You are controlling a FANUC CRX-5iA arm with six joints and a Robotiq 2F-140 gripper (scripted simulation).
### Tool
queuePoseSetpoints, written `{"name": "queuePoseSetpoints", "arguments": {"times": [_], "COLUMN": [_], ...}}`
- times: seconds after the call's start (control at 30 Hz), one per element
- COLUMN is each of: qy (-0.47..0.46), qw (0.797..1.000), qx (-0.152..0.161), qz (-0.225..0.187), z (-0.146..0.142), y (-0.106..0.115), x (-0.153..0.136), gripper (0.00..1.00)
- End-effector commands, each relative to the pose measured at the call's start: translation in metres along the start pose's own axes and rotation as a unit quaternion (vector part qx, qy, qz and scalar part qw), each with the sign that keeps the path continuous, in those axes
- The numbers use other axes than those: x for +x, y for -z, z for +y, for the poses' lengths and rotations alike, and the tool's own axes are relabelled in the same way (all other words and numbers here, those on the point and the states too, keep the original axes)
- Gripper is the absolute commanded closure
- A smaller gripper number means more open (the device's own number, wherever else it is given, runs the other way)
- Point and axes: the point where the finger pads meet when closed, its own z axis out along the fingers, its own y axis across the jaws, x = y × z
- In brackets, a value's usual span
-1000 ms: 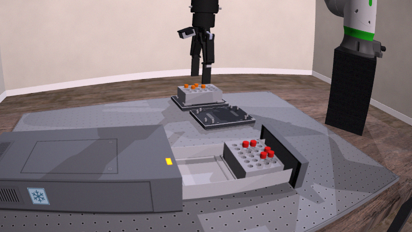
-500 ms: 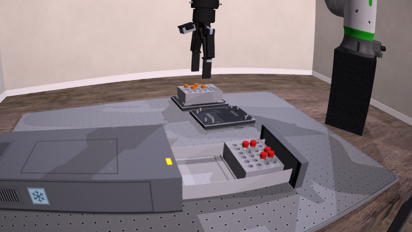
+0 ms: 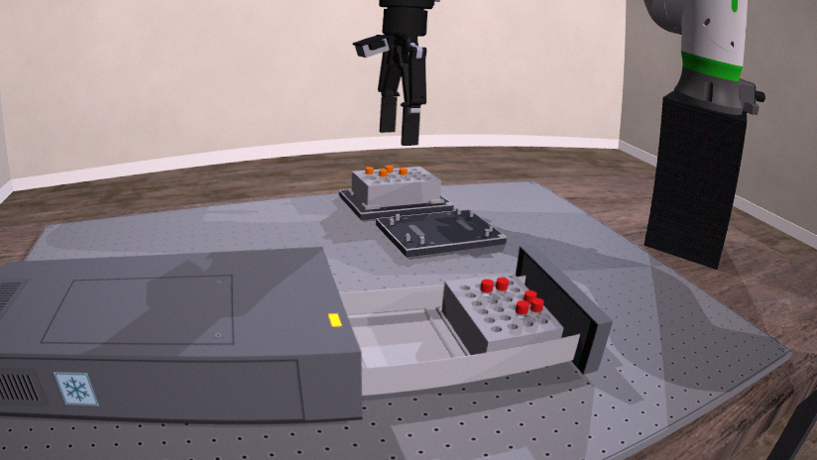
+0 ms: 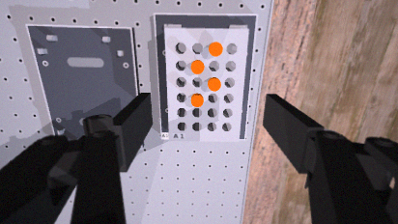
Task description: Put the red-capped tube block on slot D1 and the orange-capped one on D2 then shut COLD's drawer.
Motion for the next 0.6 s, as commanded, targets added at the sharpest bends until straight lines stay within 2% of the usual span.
{"name": "queuePoseSetpoints", "arguments": {"times": [0.0, 0.57], "qy": [0.000, 0.000], "qw": [1.000, 1.000], "qx": [0.000, -0.001], "qz": [0.001, 0.001], "z": [0.000, 0.000], "y": [0.004, 0.024], "x": [0.001, 0.001], "gripper": [0.34, 0.34]}}
